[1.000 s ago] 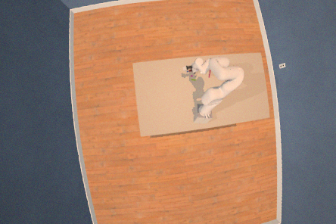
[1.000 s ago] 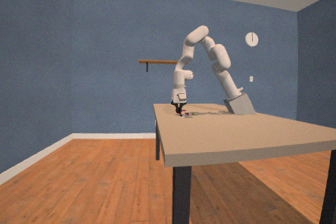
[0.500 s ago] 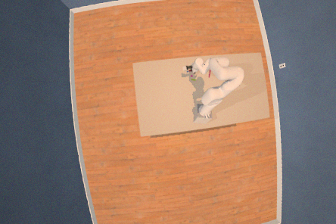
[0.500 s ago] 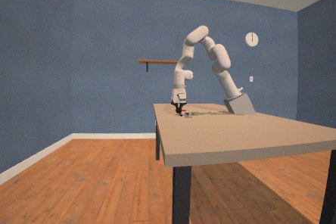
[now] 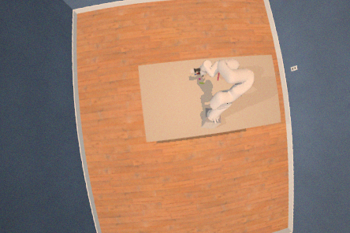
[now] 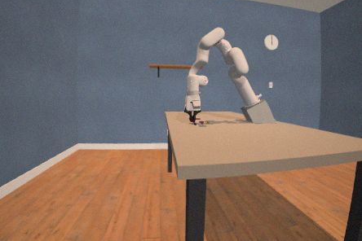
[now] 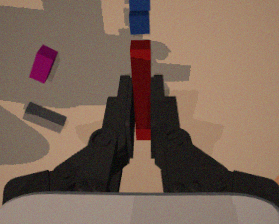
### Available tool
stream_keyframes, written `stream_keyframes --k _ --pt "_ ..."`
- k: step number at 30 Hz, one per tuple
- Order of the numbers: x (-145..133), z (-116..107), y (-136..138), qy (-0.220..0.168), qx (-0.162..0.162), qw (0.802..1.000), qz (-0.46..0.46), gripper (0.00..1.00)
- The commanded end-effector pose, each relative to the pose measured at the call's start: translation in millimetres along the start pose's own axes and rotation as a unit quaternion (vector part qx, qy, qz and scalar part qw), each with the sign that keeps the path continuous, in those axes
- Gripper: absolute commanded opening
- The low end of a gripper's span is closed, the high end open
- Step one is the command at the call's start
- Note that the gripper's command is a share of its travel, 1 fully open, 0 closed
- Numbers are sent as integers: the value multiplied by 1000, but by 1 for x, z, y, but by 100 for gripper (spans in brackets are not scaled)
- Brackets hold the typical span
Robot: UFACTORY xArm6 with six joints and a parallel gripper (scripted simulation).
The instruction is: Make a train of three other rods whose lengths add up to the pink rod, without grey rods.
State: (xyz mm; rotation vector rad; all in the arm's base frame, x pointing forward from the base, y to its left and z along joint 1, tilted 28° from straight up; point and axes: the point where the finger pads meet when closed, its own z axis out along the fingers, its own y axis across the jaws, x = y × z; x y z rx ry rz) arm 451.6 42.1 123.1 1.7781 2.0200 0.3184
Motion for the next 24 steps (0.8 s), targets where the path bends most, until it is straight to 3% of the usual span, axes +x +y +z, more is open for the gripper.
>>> stream_keyframes --k 1,24 --pt "0 -1 1 0 -2 1000 0 4" --pt "0 7 1 0 -2 1000 0 4"
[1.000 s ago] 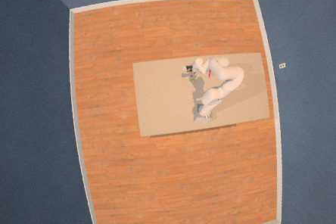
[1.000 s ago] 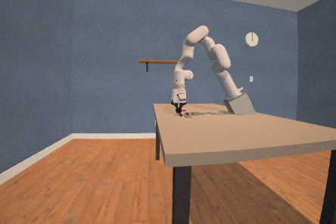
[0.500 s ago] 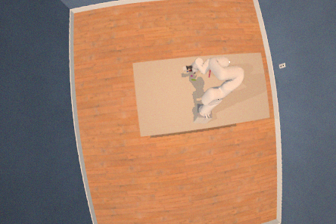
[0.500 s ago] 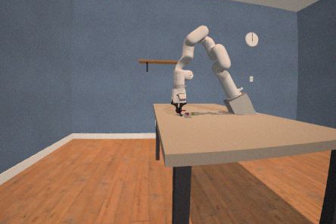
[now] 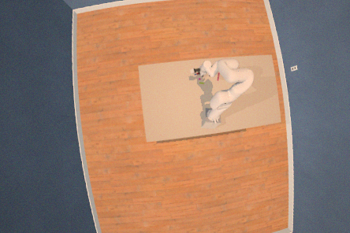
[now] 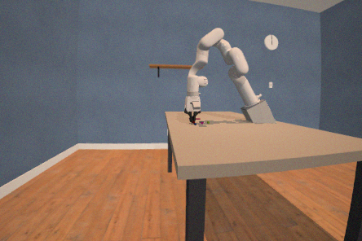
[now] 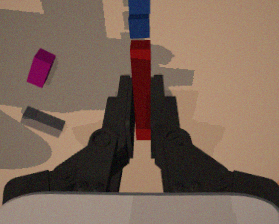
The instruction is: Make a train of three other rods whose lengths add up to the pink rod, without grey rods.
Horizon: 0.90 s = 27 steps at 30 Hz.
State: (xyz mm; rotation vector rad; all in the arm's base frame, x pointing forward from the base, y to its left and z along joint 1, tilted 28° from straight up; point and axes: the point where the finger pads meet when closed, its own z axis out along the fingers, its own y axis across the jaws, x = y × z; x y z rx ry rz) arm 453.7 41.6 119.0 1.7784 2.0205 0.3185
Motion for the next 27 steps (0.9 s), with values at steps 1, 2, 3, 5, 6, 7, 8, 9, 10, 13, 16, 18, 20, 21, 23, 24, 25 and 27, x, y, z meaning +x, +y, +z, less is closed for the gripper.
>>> stream_keyframes --k 1,2,3,5,6,7,8,9,10,13,16,18,20,21,23,24,25,27 --pt "0 3 1 0 -2 1000 0 4" --pt "0 4 1 0 -2 1000 0 4" --pt "0 4 1 0 -2 1000 0 4" --pt "0 5 1 0 -2 1000 0 4" --pt "0 5 1 0 -2 1000 0 4" --pt "0 6 1 0 -2 1000 0 4" --pt "0 6 1 0 -2 1000 0 4" --pt "0 6 1 0 -2 1000 0 4" --pt "0 6 1 0 -2 1000 0 4" --pt "0 6 1 0 -2 1000 0 4" --pt "0 6 1 0 -2 1000 0 4" --pt "0 6 1 0 -2 1000 0 4" --pt "0 6 1 0 -2 1000 0 4" --pt "0 6 1 0 -2 1000 0 4" --pt "0 6 1 0 -2 1000 0 4" --pt "0 6 1 0 -2 1000 0 4" --pt "0 6 1 0 -2 1000 0 4" --pt "0 6 1 0 -2 1000 0 4"
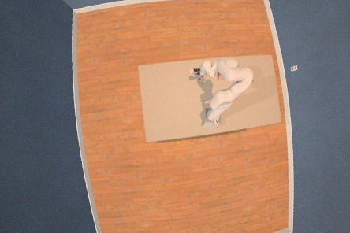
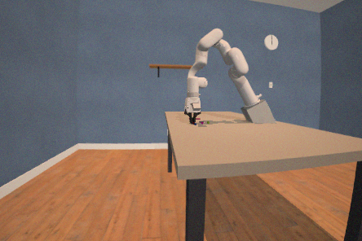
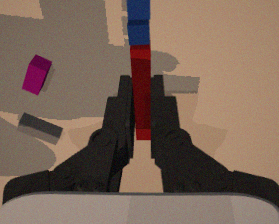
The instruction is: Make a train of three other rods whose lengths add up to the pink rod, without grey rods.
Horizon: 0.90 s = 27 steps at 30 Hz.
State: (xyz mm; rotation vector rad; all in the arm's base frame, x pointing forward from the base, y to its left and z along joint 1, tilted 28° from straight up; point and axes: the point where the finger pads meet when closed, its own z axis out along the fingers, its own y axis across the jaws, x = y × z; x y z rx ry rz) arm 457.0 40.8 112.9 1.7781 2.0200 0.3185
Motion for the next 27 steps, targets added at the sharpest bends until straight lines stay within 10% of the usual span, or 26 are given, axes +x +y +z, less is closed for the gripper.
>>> stream_keyframes --k 1,27 --pt "0 -1 1 0 -1 1000 0 4" --pt "0 -1 1 0 -1 1000 0 16"
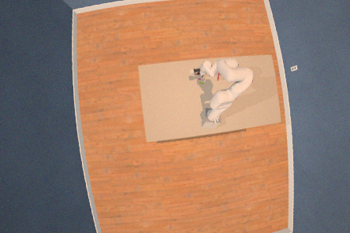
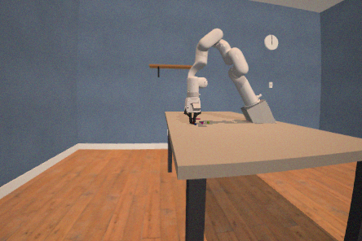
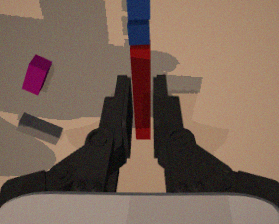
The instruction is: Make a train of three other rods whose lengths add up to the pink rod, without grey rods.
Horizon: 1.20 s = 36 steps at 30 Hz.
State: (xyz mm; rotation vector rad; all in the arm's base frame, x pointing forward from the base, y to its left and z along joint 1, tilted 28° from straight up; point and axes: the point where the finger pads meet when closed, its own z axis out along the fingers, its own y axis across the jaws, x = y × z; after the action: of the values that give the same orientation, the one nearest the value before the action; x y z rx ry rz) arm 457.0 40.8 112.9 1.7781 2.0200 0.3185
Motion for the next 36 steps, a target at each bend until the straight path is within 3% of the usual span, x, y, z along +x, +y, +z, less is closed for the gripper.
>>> stream_keyframes --k 1,7,23,36 --pt "0 -1 1 0 -1 1000 0 16" --pt "0 -1 1 0 -1 1000 0 24" --pt "0 -4 1 0 -1 1000 0 24" --pt "0 -51 1 0 -1 1000 0 24"
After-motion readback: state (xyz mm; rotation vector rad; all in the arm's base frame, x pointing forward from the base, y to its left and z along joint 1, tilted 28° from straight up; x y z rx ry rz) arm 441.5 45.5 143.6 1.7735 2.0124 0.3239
